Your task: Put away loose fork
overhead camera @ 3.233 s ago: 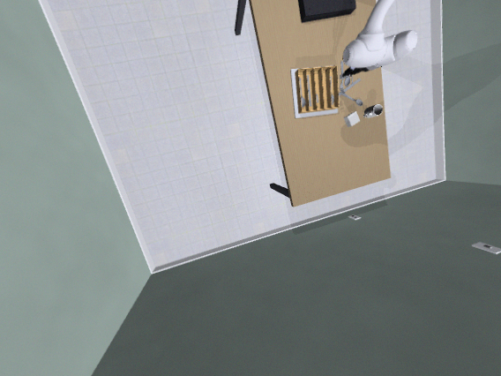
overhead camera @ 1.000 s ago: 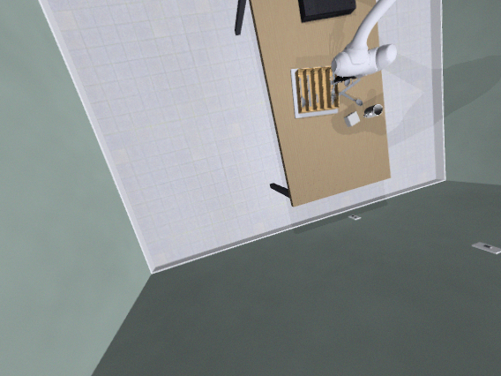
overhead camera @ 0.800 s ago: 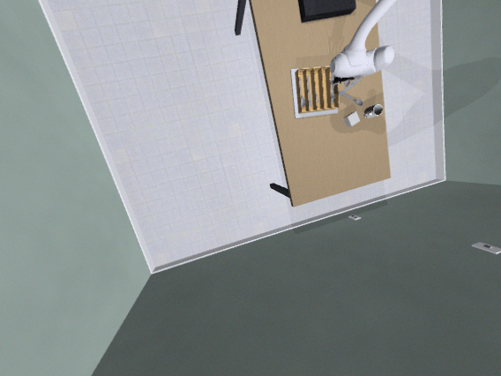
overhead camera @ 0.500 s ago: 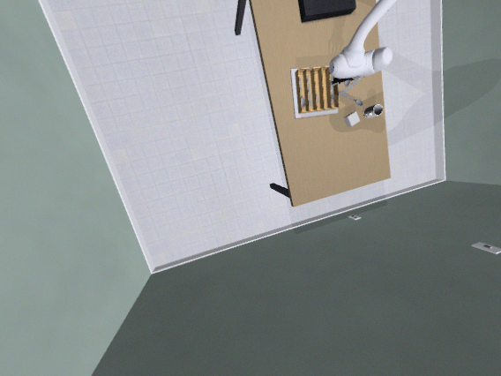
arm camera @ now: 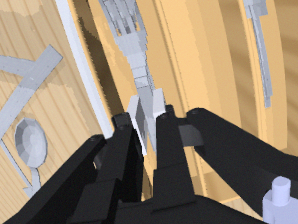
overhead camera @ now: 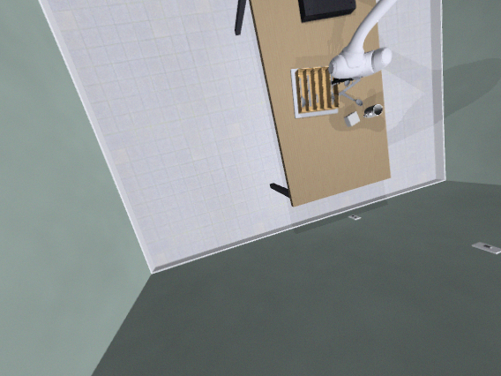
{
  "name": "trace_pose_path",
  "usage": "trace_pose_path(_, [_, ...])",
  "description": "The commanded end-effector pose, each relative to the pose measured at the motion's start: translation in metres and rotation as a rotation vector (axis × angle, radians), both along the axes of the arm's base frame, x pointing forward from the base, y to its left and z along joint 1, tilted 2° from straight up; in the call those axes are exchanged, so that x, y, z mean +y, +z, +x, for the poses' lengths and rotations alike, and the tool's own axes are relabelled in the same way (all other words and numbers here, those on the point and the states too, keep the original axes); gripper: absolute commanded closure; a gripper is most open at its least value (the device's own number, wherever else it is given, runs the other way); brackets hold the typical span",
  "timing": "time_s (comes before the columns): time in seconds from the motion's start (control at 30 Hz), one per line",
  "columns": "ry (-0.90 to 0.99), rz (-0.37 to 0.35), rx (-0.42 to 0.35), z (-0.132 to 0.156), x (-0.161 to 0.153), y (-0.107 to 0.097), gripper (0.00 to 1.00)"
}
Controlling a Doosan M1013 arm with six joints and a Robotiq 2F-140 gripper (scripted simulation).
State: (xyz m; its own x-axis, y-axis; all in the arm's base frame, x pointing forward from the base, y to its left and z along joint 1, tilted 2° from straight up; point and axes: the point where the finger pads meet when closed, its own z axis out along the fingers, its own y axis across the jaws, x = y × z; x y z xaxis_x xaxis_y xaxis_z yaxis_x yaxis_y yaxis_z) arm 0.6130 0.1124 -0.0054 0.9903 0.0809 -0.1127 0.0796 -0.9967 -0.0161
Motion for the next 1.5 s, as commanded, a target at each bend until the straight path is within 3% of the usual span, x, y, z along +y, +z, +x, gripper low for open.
trace_pose_path(0.0, [0.0,0.0,0.0,0.0,0.0,0.0001,0.97])
trace_pose_path(0.57, [0.0,0.0,0.0,0.0,0.0,0.0001,0.97])
trace_pose_path(0.6, [0.0,0.0,0.0,0.0,0.0,0.0001,0.86])
trace_pose_path(1.47, [0.0,0.0,0.0,0.0,0.0,0.0001,0.86])
